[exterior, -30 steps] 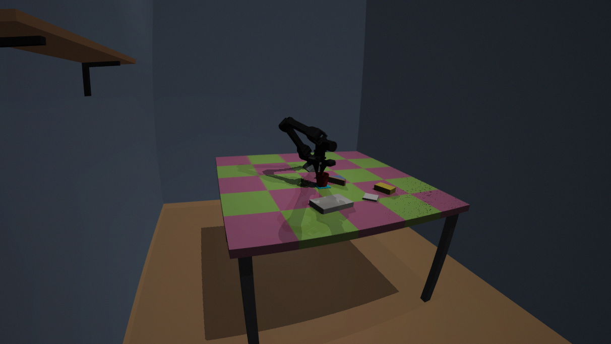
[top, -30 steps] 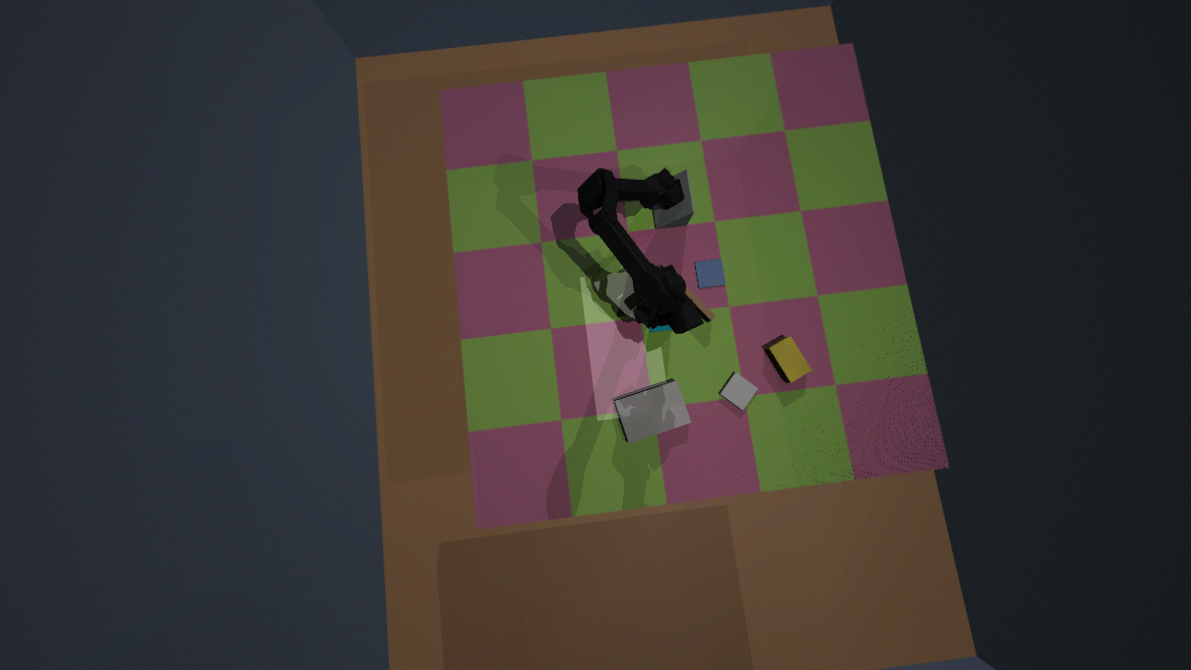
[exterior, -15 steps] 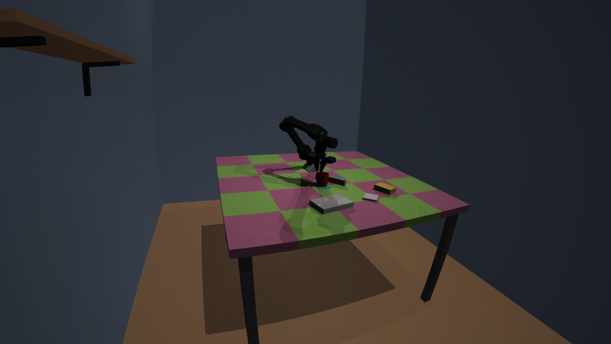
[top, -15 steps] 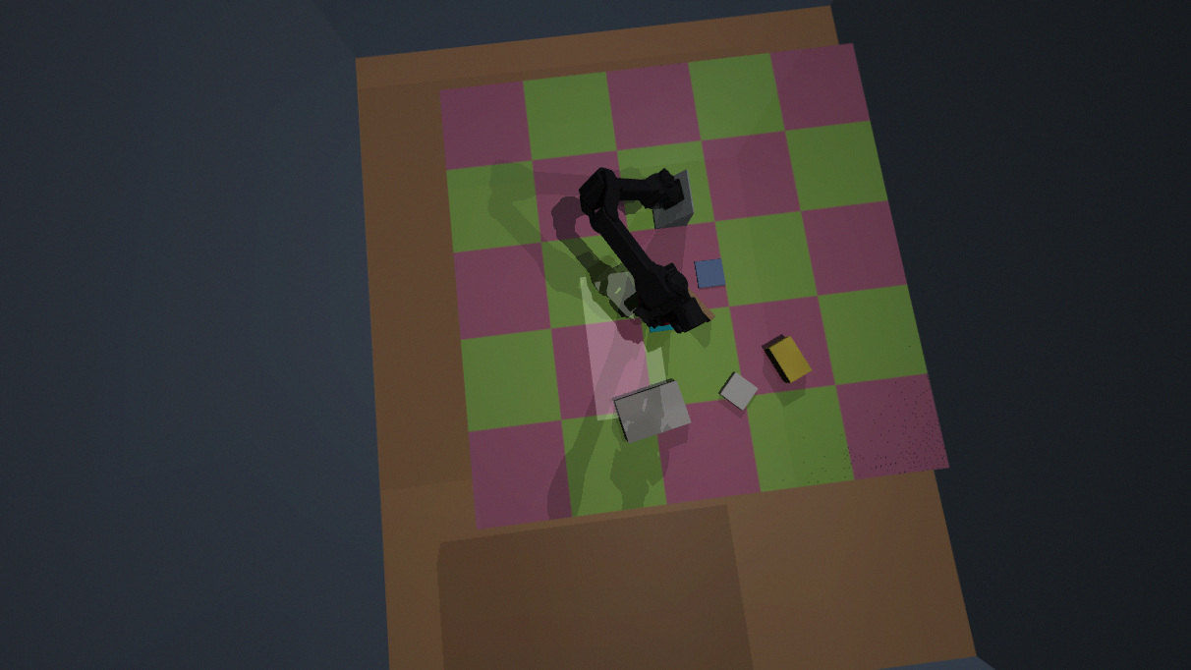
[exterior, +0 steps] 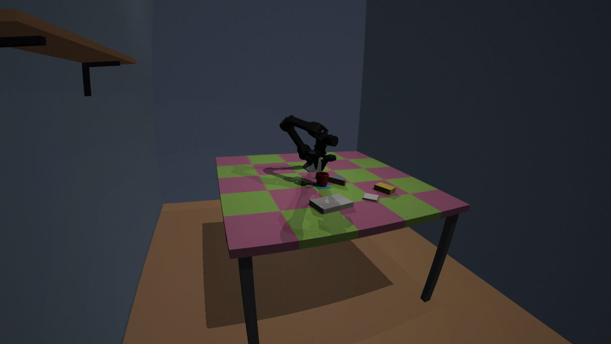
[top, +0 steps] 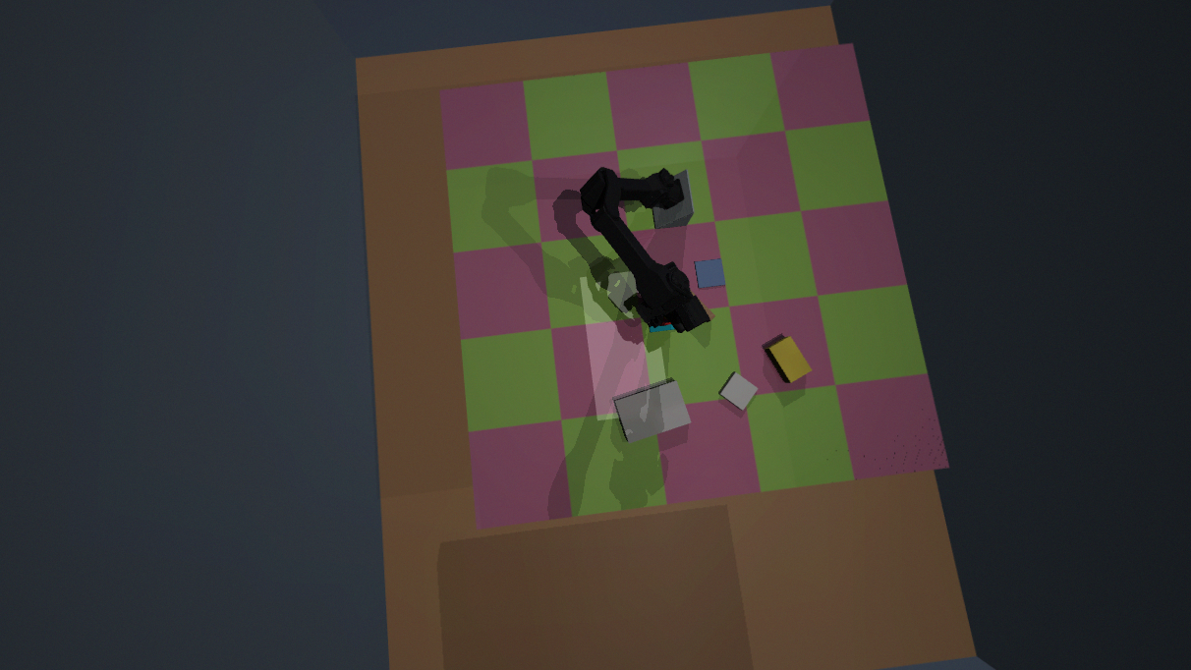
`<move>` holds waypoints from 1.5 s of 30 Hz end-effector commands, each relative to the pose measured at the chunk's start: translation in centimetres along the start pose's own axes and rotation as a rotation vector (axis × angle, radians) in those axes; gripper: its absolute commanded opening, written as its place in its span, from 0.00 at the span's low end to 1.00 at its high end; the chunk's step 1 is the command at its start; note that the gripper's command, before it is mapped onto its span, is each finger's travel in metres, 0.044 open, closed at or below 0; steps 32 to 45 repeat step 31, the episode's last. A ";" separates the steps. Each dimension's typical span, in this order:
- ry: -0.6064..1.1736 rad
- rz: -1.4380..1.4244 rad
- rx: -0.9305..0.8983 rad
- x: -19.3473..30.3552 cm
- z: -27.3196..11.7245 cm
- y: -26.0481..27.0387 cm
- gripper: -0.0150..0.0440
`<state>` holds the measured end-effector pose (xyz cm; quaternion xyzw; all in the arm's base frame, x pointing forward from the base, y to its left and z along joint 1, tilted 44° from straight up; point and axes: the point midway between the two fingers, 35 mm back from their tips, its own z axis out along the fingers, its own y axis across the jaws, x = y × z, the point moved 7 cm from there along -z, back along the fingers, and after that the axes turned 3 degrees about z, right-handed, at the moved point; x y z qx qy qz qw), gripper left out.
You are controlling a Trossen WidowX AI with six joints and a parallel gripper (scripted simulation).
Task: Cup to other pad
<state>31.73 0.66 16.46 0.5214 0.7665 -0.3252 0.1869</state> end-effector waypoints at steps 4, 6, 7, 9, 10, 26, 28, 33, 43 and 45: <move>0.000 0.000 0.000 0.0 0.0 0.0 0.87; 0.000 -0.002 -0.002 0.0 -0.3 0.0 0.96; 0.000 -0.003 -0.003 0.0 -0.5 0.0 1.00; -0.001 -0.007 -0.006 0.0 -1.1 0.1 1.00; -0.001 -0.009 -0.008 0.0 -1.5 0.1 1.00; -0.006 -0.037 -0.032 -0.2 -6.3 0.0 1.00; -0.011 -0.036 -0.036 -0.2 -6.0 0.0 1.00; -0.011 -0.036 -0.036 -0.2 -6.0 0.0 1.00; -0.011 -0.036 -0.036 -0.2 -6.0 0.0 1.00; -0.011 -0.036 -0.036 -0.2 -6.0 0.0 1.00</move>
